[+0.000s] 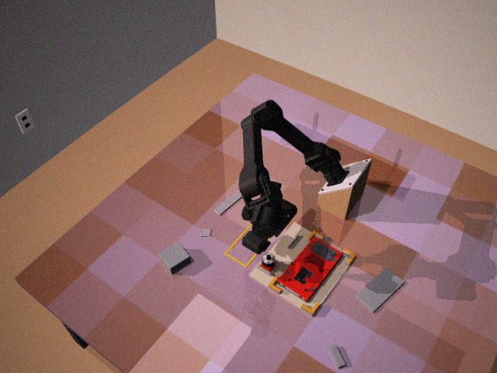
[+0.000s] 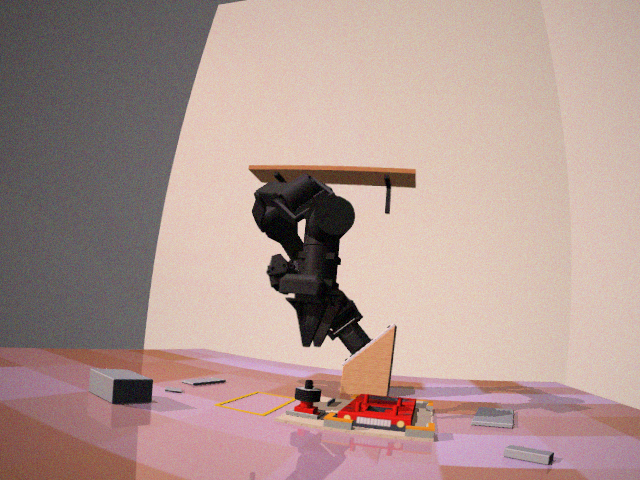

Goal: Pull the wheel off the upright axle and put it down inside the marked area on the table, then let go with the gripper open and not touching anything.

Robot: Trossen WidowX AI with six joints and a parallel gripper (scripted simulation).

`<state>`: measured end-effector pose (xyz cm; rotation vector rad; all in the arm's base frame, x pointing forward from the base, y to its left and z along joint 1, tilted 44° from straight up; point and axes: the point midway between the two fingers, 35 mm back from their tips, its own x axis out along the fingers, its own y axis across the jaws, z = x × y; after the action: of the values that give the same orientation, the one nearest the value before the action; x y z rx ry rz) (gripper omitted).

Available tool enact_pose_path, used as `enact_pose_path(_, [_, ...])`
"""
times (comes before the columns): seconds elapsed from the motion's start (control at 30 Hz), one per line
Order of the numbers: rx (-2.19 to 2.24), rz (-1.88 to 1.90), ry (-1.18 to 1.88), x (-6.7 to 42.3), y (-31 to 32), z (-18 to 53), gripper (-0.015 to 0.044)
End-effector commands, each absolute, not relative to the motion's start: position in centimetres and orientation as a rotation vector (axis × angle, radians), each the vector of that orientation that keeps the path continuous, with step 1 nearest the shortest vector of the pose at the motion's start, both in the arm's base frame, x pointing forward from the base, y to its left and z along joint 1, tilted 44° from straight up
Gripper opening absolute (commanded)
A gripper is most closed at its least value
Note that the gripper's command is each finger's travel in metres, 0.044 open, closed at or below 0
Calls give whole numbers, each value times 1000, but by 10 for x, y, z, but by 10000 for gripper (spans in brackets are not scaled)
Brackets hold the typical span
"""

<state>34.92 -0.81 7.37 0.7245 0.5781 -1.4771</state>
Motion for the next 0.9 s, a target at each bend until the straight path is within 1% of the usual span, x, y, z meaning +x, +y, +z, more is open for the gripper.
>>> enact_pose_path(0.0, [671, -1492, 598, 347, -12, 69, 300])
enact_pose_path(0.3, [672, -1492, 598, 355, -10, 63, 300])
enact_pose_path(0.67, [670, -1492, 595, 357, -57, 15, 300])
enact_pose_path(0.8, [669, -1492, 595, 357, -60, 12, 300])
enact_pose_path(0.87, [677, -1503, 595, 356, -59, 15, 247])
